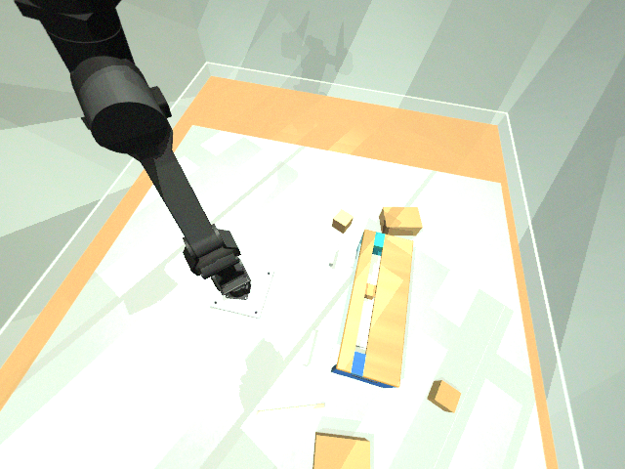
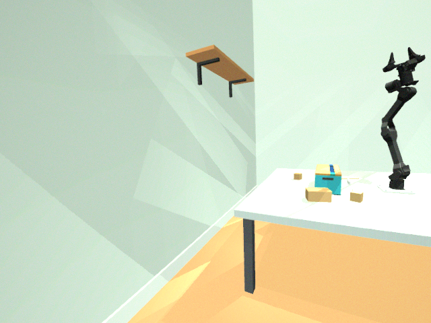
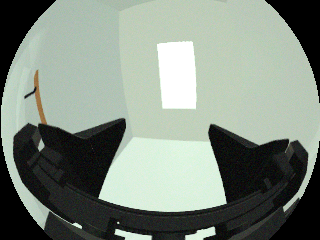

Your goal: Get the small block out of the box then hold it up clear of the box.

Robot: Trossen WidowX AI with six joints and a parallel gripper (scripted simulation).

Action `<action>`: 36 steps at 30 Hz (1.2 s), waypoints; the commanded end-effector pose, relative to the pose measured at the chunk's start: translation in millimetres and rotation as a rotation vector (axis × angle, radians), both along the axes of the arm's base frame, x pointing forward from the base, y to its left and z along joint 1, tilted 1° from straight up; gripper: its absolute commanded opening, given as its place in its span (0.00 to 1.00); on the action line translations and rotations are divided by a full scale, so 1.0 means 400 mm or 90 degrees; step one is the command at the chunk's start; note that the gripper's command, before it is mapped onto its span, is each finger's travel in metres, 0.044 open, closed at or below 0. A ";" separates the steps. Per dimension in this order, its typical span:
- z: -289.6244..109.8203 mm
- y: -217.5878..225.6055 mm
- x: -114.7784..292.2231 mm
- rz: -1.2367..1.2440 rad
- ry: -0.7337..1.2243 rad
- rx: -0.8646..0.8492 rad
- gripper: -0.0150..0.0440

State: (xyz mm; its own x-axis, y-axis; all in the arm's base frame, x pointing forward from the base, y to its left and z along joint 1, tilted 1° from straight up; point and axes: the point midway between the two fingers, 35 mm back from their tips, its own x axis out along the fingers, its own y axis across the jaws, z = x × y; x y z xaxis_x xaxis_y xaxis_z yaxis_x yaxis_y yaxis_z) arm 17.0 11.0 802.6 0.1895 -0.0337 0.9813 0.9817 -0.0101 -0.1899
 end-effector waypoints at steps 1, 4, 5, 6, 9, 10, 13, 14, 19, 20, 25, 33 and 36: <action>0.000 0.005 -0.003 -0.004 -0.003 -0.004 0.93; 0.001 0.072 -0.044 -0.054 -0.038 -0.059 0.93; 0.000 0.102 -0.059 -0.076 -0.052 -0.083 0.93; -0.003 0.134 -0.073 -0.097 -0.066 -0.107 0.93; -0.018 0.232 -0.102 -0.162 -0.105 -0.183 0.93; -0.025 0.265 -0.109 -0.183 -0.117 -0.208 0.93; -0.043 0.341 -0.102 -0.248 -0.130 -0.268 0.93; -0.050 0.365 -0.097 -0.269 -0.134 -0.287 0.93; -0.096 0.489 -0.065 -0.361 -0.156 -0.392 0.93; -0.108 0.514 -0.055 -0.378 -0.161 -0.415 0.93; -0.186 0.643 0.008 -0.475 -0.198 -0.536 0.93; -0.299 0.764 0.123 -0.575 -0.230 -0.692 0.93; -0.364 0.809 0.196 -0.619 -0.240 -0.778 0.93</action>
State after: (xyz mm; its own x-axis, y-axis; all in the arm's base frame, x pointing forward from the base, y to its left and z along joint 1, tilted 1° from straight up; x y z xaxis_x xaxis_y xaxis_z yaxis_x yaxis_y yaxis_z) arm 67.3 312.9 684.5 0.2537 0.7669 0.5895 0.5545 -0.6147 0.5610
